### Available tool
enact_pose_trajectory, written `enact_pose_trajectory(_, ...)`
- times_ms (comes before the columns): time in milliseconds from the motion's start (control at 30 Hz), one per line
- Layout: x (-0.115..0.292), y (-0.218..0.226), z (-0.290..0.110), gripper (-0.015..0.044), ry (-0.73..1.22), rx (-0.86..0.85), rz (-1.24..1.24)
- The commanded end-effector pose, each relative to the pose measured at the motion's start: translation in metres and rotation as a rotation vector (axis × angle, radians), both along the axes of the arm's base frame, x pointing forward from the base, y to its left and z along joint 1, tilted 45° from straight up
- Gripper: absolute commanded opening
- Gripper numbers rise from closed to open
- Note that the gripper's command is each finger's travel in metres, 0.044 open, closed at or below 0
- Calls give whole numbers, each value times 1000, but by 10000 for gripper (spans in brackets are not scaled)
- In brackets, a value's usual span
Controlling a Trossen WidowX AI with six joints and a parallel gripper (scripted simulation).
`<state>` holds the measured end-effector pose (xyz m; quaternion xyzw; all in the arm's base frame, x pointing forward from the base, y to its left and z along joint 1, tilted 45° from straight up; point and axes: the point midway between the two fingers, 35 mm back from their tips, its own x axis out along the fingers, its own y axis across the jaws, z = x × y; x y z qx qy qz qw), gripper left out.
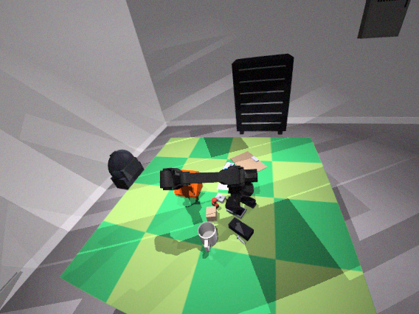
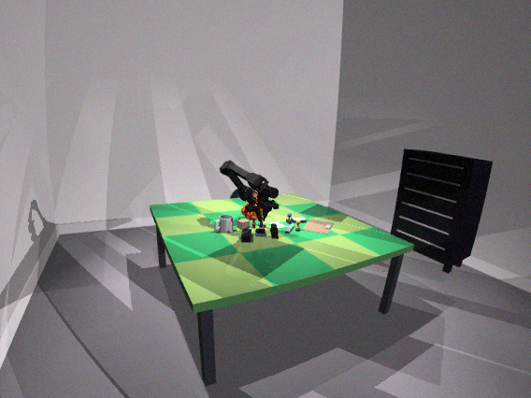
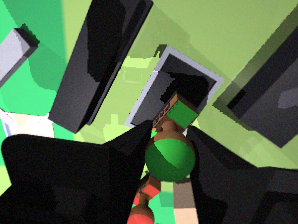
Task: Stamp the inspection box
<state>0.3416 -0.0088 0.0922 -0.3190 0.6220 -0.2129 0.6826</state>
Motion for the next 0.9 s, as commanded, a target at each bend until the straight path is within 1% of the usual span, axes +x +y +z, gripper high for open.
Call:
enact_pose_trajectory(0, 0, -2, -1, 0, 2, -3, 5)
enact_pose_trajectory(867, 2, -14, -13, 0, 0, -3, 5)
